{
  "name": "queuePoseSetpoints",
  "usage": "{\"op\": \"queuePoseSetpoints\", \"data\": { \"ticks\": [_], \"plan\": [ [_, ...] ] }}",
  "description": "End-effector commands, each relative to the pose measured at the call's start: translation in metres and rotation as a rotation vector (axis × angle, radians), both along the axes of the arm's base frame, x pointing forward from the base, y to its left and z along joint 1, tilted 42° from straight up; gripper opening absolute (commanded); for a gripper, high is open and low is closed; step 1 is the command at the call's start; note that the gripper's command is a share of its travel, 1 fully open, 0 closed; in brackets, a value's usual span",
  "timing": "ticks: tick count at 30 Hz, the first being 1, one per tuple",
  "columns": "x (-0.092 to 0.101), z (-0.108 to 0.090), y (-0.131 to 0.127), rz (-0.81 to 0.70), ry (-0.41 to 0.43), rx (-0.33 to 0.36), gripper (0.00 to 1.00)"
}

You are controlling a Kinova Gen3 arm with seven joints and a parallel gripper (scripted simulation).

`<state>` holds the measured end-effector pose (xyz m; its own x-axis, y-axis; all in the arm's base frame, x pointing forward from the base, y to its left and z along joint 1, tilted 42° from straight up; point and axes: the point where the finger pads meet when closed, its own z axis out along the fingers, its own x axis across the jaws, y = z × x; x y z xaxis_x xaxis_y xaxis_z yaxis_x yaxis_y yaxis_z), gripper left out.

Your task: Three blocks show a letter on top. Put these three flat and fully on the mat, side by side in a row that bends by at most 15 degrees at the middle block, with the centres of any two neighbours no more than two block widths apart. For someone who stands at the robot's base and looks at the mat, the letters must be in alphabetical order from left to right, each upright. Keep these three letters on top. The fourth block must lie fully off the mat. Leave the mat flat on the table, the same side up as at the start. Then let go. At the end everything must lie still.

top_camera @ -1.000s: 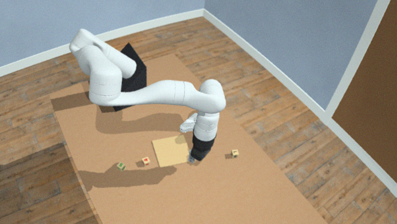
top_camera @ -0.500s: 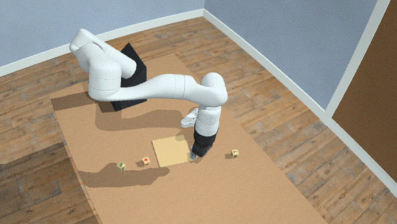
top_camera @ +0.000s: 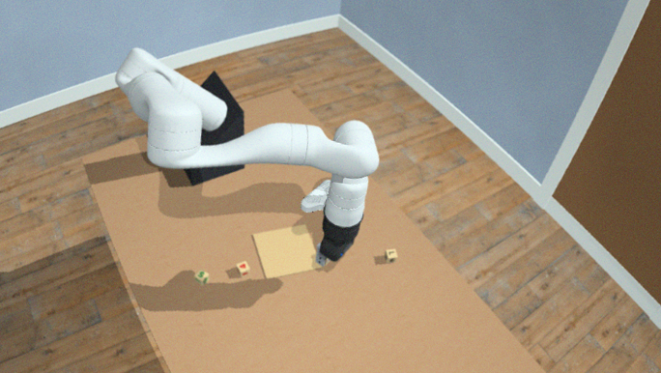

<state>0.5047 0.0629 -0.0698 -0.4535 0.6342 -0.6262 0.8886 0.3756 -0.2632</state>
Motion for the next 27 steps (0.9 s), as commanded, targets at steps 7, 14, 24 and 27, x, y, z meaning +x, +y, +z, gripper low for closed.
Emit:
{"op": "queuePoseSetpoints", "data": {
  "ticks": [7,14,24,27],
  "plan": [
    [0.001,0.004,0.004,0.002,0.001,0.002,0.49],
    [0.001,0.004,0.004,0.002,0.001,0.002,0.49],
    [-0.006,0.003,0.004,-0.005,-0.004,0.001,0.49],
    [-0.014,0.002,0.005,-0.022,-0.021,0.004,0.49]
  ]
}}
